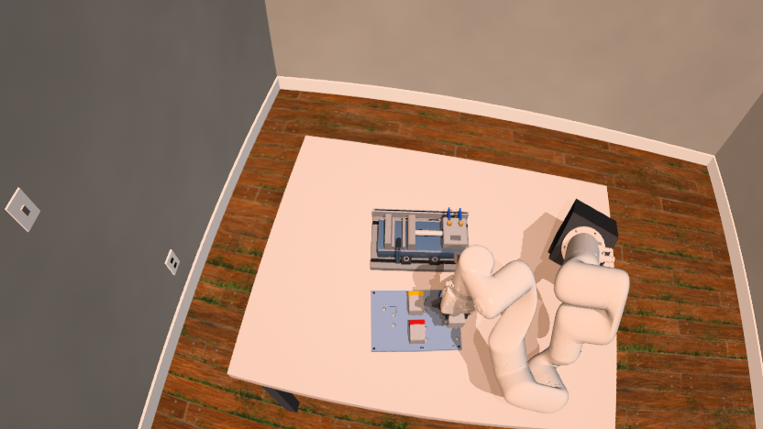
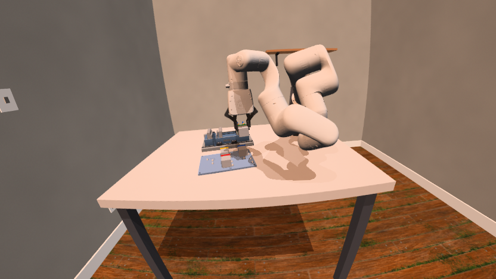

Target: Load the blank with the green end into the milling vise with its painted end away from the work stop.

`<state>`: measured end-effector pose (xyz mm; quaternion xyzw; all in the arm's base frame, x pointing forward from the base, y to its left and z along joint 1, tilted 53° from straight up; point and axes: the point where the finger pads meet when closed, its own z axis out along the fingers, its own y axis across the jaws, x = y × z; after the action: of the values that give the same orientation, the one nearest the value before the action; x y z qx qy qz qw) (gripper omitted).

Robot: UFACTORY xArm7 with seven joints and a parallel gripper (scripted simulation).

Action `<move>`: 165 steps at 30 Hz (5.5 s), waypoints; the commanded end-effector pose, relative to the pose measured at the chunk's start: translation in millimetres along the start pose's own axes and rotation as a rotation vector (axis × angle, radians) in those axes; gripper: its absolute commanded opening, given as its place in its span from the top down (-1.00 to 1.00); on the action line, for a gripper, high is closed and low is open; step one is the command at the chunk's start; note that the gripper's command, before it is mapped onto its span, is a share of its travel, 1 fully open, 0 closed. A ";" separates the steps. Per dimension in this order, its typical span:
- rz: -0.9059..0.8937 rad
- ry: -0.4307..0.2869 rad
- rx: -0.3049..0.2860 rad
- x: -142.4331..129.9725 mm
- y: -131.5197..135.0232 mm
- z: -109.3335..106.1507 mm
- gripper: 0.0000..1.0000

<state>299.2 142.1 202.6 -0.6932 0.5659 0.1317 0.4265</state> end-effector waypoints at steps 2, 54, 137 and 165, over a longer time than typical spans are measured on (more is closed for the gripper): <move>0.000 0.000 0.002 0.0 -0.1 1.1 1.00; 0.039 0.000 0.002 36.7 -16.1 6.4 1.00; 0.040 0.002 0.004 255.8 -111.1 10.6 1.00; 0.040 0.003 0.003 320.1 -139.9 12.2 1.00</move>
<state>531.0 -62.3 43.8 -0.6817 0.5796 0.1398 0.4241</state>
